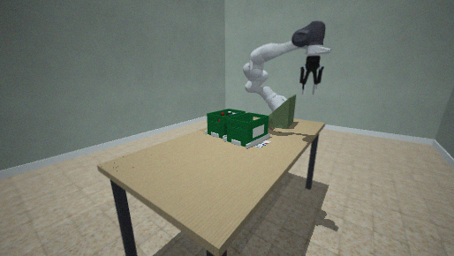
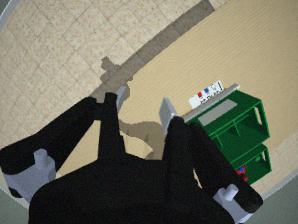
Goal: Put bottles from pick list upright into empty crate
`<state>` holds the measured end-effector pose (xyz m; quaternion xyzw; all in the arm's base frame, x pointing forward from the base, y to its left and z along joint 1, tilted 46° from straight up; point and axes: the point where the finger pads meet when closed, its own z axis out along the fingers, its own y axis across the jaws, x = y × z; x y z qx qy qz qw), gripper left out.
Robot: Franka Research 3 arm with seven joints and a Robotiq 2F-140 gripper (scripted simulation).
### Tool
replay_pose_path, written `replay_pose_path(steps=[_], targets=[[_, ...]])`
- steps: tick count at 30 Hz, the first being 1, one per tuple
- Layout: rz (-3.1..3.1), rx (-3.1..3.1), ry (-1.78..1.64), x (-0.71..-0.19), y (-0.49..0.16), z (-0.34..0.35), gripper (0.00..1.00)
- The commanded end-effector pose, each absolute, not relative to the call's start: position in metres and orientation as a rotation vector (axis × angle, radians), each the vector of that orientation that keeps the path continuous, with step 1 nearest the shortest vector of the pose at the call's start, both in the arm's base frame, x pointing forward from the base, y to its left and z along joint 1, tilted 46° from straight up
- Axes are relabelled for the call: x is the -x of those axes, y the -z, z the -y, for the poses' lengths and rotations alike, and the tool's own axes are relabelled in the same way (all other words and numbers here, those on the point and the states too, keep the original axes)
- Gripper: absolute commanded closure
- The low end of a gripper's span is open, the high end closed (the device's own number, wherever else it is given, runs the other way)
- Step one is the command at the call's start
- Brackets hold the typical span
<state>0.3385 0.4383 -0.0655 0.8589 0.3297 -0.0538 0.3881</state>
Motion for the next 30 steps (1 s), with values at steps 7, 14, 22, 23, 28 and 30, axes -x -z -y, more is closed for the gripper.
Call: replay_pose_path(steps=[7, 14, 22, 23, 28, 30], targets=[[-0.948, -2.147, 0.183, -0.340, 0.066, -0.442, 0.62], [-0.948, -2.147, 0.183, -0.340, 0.066, -0.442, 0.62], [-0.948, -2.147, 0.183, -0.340, 0.066, -0.442, 0.62], [-0.948, -2.147, 0.183, -0.340, 0.066, -0.442, 0.62], [-0.839, -2.188, 0.133, -0.349, 0.062, -0.430, 0.62], [-0.765, -2.214, 0.100, -0.355, 0.059, -0.423, 0.62]])
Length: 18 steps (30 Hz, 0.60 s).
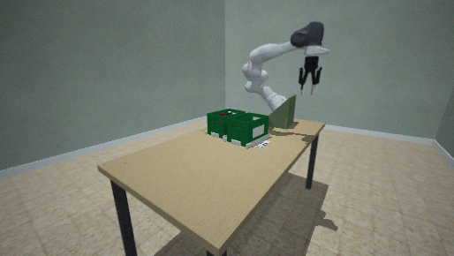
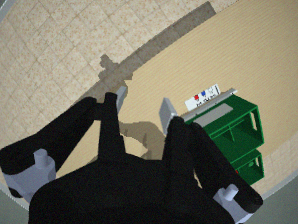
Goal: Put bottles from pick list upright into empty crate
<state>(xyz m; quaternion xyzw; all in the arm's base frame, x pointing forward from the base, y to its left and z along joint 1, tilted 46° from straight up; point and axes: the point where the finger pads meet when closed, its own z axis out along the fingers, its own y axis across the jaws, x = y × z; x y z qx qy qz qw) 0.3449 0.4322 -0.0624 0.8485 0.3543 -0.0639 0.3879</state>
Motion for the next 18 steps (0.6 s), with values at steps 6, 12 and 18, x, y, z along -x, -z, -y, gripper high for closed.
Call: replay_pose_path(steps=[6, 12, 18], targets=[[-0.636, -2.246, 0.047, -0.373, 0.051, -0.400, 0.62], [-0.525, -2.270, 0.003, -0.385, 0.046, -0.385, 0.62], [-0.417, -2.285, -0.040, -0.402, 0.038, -0.362, 0.62]])
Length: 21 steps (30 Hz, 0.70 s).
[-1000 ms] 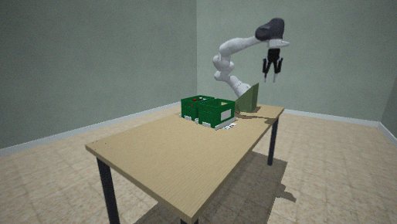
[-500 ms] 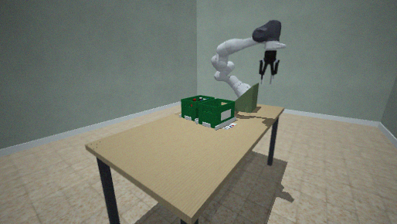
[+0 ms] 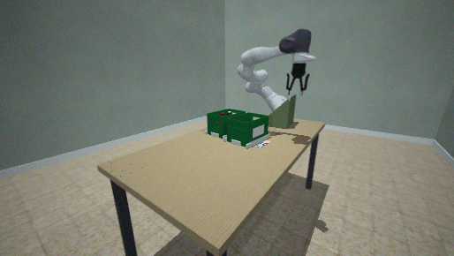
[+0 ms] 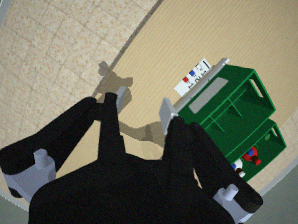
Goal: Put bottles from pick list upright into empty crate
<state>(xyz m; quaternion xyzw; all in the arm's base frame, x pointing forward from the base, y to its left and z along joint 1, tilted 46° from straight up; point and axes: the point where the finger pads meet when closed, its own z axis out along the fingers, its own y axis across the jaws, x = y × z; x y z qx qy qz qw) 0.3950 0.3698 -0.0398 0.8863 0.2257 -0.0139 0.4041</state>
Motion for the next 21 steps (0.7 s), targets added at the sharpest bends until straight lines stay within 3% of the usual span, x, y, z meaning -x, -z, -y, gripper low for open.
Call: replay_pose_path(steps=[1, 21], targets=[[-0.397, -2.288, -0.048, -0.405, 0.037, -0.358, 0.62], [-0.031, -2.350, -0.216, -0.459, 0.013, -0.289, 0.62]])
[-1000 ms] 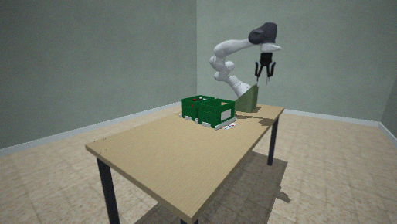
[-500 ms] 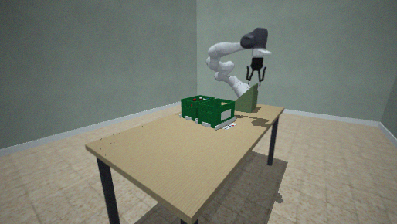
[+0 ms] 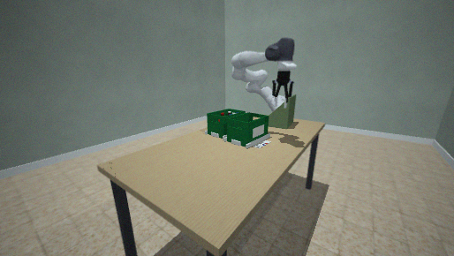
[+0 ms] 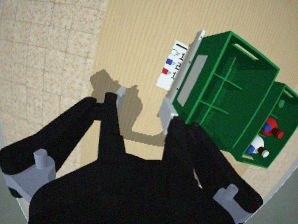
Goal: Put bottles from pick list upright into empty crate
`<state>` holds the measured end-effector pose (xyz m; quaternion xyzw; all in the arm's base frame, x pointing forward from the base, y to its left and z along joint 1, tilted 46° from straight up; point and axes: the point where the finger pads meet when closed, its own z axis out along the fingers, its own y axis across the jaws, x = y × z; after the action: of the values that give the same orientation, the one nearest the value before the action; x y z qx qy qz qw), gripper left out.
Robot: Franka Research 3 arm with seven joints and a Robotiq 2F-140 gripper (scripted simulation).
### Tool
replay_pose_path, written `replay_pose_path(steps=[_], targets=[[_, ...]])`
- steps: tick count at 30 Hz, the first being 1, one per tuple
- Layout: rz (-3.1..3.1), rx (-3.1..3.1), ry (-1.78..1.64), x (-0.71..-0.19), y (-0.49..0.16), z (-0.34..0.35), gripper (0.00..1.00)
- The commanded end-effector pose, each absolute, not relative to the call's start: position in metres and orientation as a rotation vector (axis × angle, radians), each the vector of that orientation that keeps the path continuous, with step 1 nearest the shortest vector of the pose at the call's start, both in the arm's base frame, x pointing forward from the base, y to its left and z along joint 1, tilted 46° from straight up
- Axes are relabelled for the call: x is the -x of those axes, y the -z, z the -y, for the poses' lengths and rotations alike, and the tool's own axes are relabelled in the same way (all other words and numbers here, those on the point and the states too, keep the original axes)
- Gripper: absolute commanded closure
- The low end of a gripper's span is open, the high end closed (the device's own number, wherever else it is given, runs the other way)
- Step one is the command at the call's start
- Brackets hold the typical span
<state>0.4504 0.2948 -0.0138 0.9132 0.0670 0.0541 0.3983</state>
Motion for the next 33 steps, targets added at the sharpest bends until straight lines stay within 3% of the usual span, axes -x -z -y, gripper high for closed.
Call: replay_pose_path(steps=[1, 19, 33], targets=[[-0.031, -2.350, -0.216, -0.462, 0.012, -0.286, 0.62], [-0.031, -2.350, -0.216, -0.509, -0.009, -0.225, 0.62], [-0.031, -2.350, -0.216, -0.512, -0.010, -0.221, 0.62]])
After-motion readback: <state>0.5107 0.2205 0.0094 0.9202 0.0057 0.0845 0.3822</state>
